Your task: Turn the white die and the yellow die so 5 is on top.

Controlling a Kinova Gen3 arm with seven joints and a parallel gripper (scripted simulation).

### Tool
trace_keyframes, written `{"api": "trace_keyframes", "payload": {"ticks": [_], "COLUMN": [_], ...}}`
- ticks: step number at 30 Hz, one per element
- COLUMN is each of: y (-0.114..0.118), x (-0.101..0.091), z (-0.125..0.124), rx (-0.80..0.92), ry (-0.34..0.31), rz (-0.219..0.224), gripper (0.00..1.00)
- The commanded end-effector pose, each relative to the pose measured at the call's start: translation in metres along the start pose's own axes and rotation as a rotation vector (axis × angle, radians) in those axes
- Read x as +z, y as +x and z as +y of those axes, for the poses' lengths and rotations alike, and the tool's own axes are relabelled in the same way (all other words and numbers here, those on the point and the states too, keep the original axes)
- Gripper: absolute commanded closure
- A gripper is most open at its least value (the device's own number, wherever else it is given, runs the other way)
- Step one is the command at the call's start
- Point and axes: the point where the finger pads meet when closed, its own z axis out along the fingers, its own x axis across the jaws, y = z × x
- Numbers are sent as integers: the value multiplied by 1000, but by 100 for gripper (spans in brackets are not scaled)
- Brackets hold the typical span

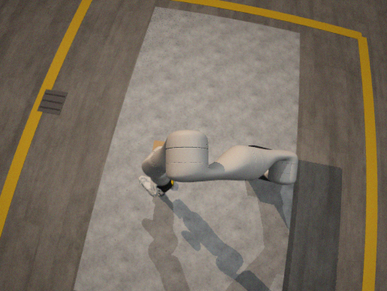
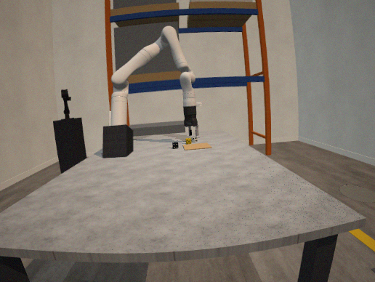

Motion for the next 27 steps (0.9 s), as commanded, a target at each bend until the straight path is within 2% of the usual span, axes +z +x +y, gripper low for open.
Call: {"api": "trace_keyframes", "payload": {"ticks": [1, 27], "y": [3, 3], "x": [0, 3], "z": [0, 0], "rx": [-4, -4], "ry": [1, 1], "rz": [3, 3], "gripper": [13, 13]}}
